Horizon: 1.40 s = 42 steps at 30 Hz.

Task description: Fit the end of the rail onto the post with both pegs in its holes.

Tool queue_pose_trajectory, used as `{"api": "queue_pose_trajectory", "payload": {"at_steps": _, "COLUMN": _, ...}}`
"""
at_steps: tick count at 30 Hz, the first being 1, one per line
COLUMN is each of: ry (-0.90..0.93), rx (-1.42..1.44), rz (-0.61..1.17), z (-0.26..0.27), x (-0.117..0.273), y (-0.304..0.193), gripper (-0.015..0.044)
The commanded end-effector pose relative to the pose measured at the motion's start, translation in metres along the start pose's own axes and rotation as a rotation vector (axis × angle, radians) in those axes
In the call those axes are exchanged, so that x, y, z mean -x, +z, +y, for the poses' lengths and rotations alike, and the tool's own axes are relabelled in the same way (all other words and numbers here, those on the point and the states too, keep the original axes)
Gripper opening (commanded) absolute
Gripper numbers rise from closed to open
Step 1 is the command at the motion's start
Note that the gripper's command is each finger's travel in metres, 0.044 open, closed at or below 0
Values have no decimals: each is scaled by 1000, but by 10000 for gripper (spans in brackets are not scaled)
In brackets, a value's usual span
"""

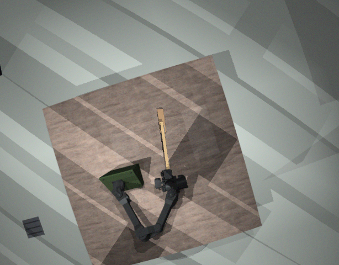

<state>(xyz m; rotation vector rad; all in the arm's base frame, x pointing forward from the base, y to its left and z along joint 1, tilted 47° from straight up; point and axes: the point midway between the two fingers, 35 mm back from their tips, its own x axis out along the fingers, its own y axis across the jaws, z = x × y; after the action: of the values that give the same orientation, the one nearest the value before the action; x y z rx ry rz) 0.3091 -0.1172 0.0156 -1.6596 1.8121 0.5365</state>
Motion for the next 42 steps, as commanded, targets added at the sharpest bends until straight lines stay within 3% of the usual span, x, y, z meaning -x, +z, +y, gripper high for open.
{"api": "queue_pose_trajectory", "payload": {"at_steps": 1, "ry": -4, "rx": 0, "rz": -1, "z": -1, "x": 2, "y": -3, "gripper": 0}}
{"api": "queue_pose_trajectory", "payload": {"at_steps": 42, "ry": -5, "rx": 0, "rz": 0, "z": -1, "x": 1, "y": -16, "gripper": 0}}
